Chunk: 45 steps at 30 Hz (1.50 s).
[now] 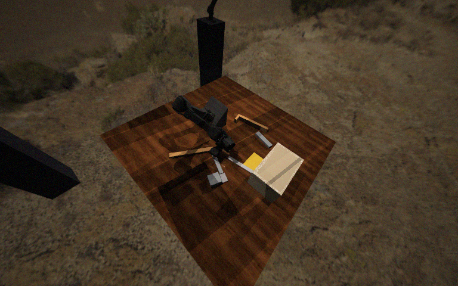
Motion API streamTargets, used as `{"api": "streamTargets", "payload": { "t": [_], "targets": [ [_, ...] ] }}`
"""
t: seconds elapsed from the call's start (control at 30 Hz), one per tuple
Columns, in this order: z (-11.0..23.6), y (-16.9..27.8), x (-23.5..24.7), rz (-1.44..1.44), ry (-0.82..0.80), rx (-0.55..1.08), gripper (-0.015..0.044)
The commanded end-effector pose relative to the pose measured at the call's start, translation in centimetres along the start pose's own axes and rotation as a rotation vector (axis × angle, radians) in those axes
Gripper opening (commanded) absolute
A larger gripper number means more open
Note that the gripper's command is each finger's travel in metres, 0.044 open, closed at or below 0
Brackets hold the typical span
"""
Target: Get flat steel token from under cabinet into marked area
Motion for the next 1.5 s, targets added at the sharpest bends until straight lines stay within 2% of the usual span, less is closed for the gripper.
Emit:
{"api": "streamTargets", "payload": {
  "t": [0.0, 1.47],
  "targets": [
    [0.0, -0.7, -0.2, -0.005, 0.002, 0.002, 0.0],
    [0.1, -5.9, -1.0, -0.011, 0.002, 0.001, 0.0]
  ]
}}
Point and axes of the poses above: the point midway between the two fingers, 35 mm back from their tips, its own z axis back along the fingers, its own x axis across the jaws, y = z × x, the point moved 10 cm from there along z, back along the fingers, and after that the axes turned 7 degrees about z, right-handed, at the moved point
